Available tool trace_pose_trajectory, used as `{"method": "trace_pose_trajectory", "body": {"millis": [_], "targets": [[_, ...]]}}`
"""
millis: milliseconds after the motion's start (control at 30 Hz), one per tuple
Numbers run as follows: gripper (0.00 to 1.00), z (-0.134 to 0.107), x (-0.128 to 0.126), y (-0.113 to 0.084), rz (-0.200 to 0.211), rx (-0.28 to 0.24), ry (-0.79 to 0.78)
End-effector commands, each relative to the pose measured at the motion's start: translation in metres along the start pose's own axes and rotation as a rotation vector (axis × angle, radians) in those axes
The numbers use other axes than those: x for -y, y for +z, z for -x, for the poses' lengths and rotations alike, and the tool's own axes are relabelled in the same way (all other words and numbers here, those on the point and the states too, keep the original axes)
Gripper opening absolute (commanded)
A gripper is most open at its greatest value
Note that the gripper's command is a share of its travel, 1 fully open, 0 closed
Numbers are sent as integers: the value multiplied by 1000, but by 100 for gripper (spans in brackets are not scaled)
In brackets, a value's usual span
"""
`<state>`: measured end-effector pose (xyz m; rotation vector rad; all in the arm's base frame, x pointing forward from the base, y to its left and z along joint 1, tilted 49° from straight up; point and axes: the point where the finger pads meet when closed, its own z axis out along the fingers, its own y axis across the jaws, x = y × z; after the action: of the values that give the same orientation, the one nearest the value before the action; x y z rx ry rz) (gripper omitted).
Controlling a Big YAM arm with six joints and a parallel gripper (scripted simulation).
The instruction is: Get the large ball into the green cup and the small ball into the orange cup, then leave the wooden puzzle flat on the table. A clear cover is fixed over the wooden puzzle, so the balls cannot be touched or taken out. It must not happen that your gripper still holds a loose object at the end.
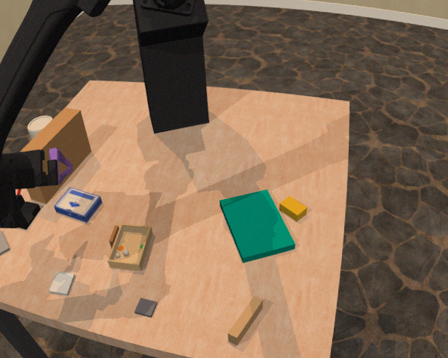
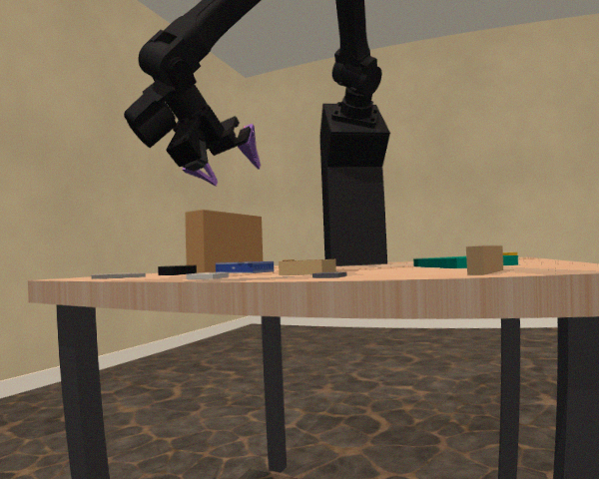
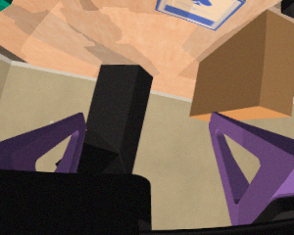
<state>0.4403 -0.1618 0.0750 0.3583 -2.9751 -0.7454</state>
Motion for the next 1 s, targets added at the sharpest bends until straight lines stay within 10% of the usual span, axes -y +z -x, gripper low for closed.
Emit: {"method": "trace_pose_trajectory", "body": {"millis": [0, 700, 967], "targets": [[100, -1, 0, -4, -4, 6, 1], [100, 10, -8, -4, -48, 40, -9], [100, 61, -24, 38, -224, 275, 18]]}}
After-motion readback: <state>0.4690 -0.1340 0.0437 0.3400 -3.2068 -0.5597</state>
